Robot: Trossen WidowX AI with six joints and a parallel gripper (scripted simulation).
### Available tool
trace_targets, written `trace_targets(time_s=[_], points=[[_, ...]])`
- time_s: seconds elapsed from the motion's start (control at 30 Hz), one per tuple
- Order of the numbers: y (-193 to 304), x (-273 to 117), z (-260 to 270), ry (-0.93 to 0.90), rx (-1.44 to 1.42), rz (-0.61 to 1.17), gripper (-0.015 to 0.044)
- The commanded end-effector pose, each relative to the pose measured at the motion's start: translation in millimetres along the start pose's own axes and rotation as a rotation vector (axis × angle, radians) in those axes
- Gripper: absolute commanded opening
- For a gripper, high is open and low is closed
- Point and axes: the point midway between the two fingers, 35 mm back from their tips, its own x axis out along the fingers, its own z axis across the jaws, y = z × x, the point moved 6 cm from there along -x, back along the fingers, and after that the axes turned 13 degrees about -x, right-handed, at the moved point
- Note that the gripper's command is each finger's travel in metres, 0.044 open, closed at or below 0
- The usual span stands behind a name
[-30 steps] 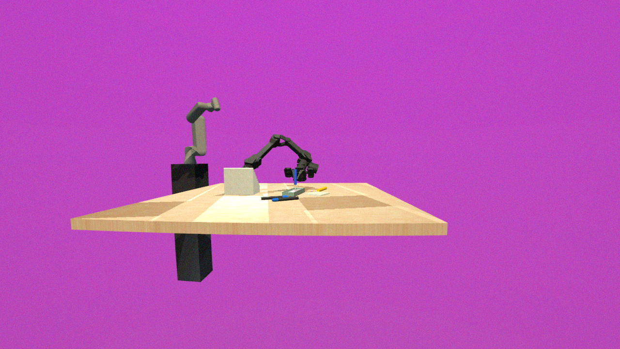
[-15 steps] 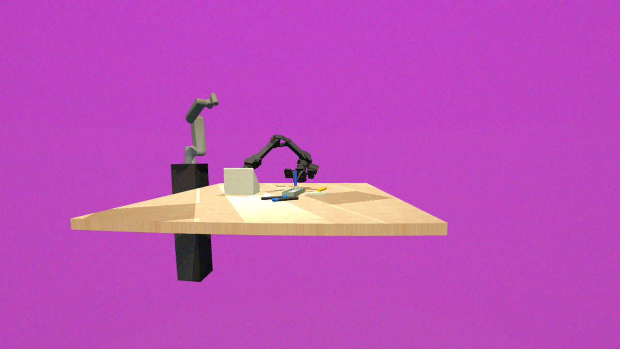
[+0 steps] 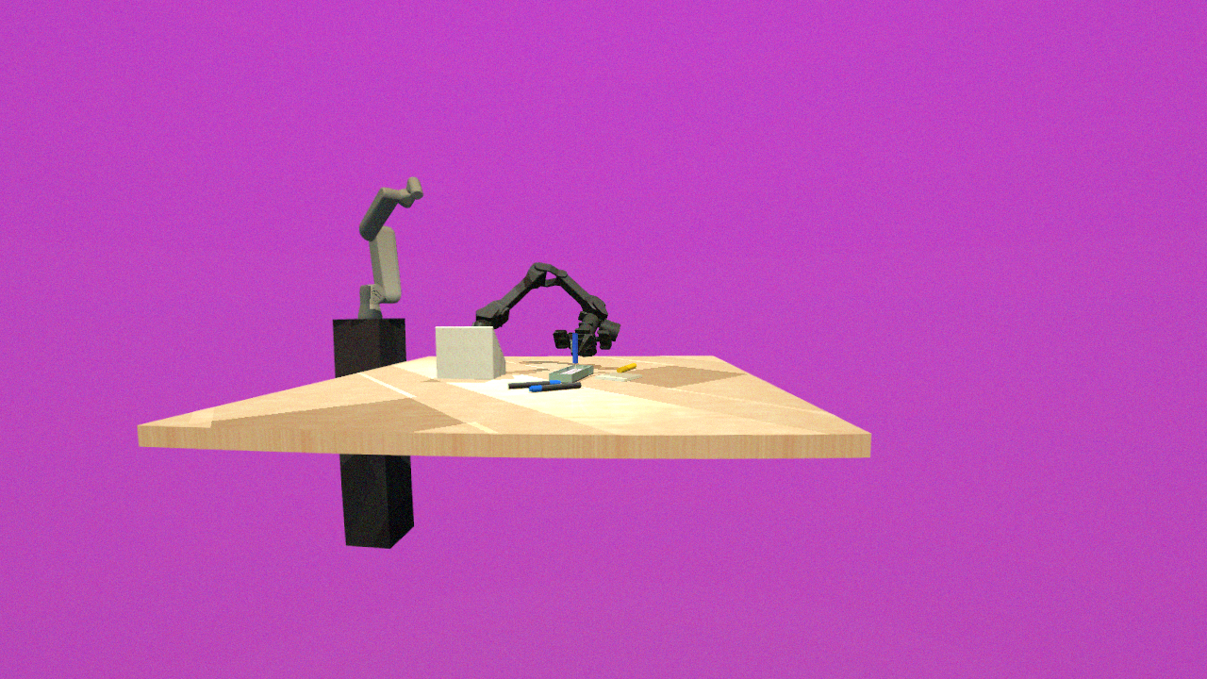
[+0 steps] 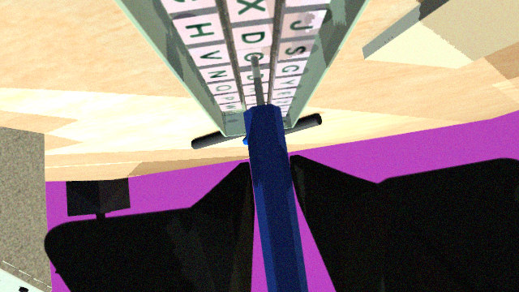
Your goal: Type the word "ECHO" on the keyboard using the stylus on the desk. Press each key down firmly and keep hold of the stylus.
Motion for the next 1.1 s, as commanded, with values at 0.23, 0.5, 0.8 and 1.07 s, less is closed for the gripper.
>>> trace_targets(time_s=[0.23, 0.5, 0.8, 1.07], points=[[-0.8, 1.2, 0.1, -0.003, 0.004, -0.004, 0.0081], [13.5, -7.3, 2.8, -0.002, 0.004, -0.003, 0.0081], [30.8, -14.7, 7.2, -0.007, 0.016, -0.005, 0.0085], [30.8, -14.7, 7.2, -0.007, 0.016, -0.005, 0.0081]])
